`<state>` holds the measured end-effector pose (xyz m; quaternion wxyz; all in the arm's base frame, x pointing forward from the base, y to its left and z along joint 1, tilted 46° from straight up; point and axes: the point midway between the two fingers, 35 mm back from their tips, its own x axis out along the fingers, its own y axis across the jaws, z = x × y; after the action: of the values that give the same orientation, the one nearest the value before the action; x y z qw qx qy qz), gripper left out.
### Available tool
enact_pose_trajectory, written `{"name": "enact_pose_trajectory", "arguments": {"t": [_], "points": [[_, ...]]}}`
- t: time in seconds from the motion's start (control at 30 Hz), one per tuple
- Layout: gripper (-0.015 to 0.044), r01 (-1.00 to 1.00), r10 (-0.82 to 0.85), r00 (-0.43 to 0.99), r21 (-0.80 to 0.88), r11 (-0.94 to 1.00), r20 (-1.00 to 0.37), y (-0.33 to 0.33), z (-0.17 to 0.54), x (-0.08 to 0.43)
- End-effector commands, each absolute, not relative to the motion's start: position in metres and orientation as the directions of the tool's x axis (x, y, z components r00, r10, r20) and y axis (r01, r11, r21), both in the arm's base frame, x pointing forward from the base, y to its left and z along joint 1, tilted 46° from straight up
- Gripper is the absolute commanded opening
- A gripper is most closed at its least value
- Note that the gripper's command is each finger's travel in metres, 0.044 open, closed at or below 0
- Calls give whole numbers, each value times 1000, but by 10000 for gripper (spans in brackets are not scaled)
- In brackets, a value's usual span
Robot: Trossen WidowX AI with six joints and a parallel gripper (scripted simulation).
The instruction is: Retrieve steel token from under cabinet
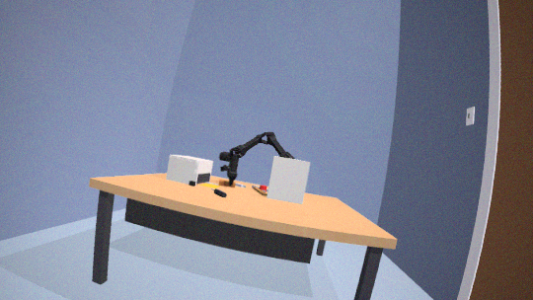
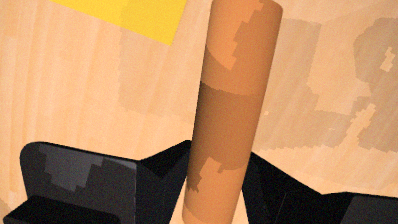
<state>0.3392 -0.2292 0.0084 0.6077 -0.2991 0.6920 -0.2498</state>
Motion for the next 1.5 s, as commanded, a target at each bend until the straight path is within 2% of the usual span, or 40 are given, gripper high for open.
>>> {"name": "enact_pose_trajectory", "arguments": {"t": [0.0,0.8,1.47], "points": [[0,-105,-719,-80,-711,695,-691,-229,8,345],[0,-104,-719,-79,-711,695,-691,-228,5,368],[0,-104,-718,-80,-711,696,-691,-214,-11,366]]}}
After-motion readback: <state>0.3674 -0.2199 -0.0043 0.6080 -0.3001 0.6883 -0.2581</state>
